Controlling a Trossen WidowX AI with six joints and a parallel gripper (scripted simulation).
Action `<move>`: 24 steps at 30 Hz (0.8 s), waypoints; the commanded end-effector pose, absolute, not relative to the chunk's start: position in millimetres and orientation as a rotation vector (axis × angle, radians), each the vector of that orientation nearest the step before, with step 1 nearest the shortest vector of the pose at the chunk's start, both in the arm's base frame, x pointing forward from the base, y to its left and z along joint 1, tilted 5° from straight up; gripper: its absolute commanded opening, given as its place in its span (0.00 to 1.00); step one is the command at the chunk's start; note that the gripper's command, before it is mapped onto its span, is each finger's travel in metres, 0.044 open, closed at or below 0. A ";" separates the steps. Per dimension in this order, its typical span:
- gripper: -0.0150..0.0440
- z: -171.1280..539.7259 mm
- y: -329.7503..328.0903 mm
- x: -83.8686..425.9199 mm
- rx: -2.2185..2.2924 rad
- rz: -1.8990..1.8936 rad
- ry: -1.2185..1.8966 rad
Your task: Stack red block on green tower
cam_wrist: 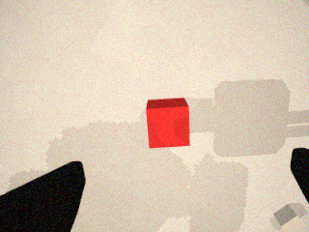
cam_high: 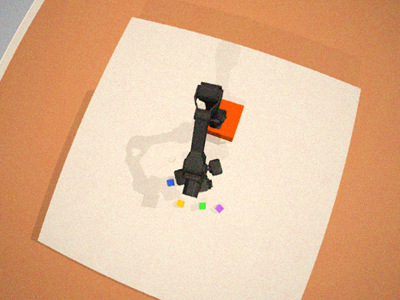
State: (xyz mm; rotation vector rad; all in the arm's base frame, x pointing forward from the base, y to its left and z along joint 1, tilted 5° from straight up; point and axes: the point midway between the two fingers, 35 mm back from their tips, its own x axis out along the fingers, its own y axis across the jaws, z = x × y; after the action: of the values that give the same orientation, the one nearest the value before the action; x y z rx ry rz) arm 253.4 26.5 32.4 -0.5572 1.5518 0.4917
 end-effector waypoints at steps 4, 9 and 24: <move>1.00 4.4 26.7 248.8 -0.549 0.497 1.562; 1.00 -9.7 27.1 245.1 -0.549 0.497 1.563; 1.00 -28.0 26.0 245.1 -0.549 0.497 1.563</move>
State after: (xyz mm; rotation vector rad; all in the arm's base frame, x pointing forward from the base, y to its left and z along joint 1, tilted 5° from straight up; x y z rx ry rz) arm 247.2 25.9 -22.4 -0.5563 1.5576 0.4937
